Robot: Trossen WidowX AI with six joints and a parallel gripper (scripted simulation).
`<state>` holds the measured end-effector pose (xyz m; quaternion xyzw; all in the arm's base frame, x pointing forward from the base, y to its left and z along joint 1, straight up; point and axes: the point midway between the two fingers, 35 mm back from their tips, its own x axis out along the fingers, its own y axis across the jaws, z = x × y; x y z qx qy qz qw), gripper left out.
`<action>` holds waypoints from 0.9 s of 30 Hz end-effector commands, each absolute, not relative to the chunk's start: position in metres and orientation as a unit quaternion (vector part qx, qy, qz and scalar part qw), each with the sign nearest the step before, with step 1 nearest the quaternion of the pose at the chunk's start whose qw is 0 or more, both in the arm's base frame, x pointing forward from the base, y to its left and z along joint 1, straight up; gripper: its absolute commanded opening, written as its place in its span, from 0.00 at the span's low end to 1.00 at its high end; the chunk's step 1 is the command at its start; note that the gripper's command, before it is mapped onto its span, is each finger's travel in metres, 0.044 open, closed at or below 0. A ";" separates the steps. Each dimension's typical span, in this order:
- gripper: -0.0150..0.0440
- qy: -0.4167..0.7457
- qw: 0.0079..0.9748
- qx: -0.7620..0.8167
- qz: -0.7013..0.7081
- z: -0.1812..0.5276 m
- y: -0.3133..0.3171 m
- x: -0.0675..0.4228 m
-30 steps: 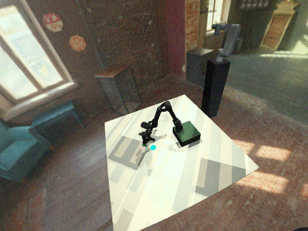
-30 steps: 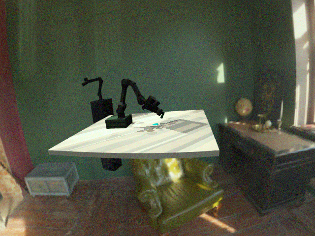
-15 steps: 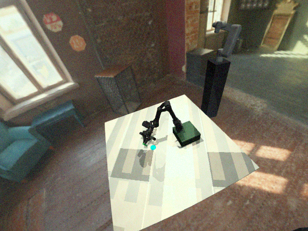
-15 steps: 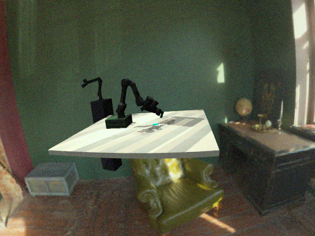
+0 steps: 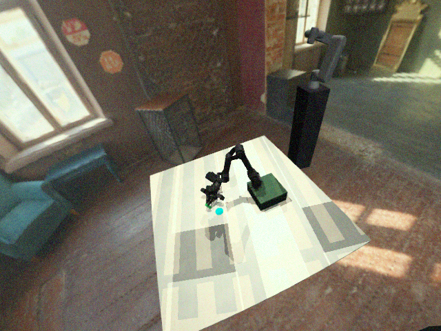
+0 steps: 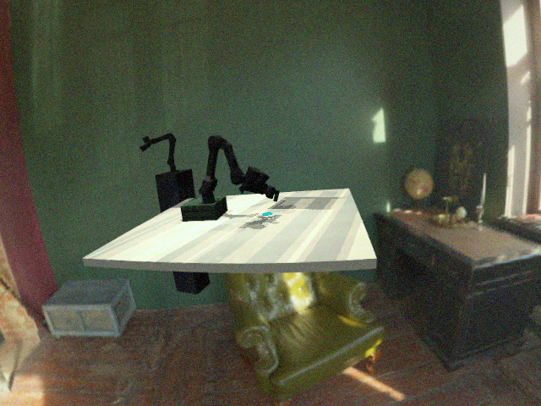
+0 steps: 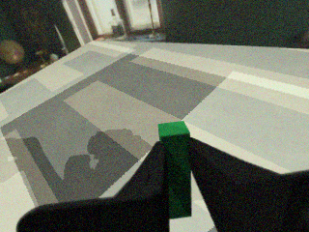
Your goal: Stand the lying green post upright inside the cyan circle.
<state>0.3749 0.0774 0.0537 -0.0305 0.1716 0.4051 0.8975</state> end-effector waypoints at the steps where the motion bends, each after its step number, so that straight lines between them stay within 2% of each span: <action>1: 0.29 0.165 0.897 -0.024 0.408 0.054 0.076 0.370; 27: 0.29 0.101 0.896 -0.021 0.432 0.065 0.071 0.345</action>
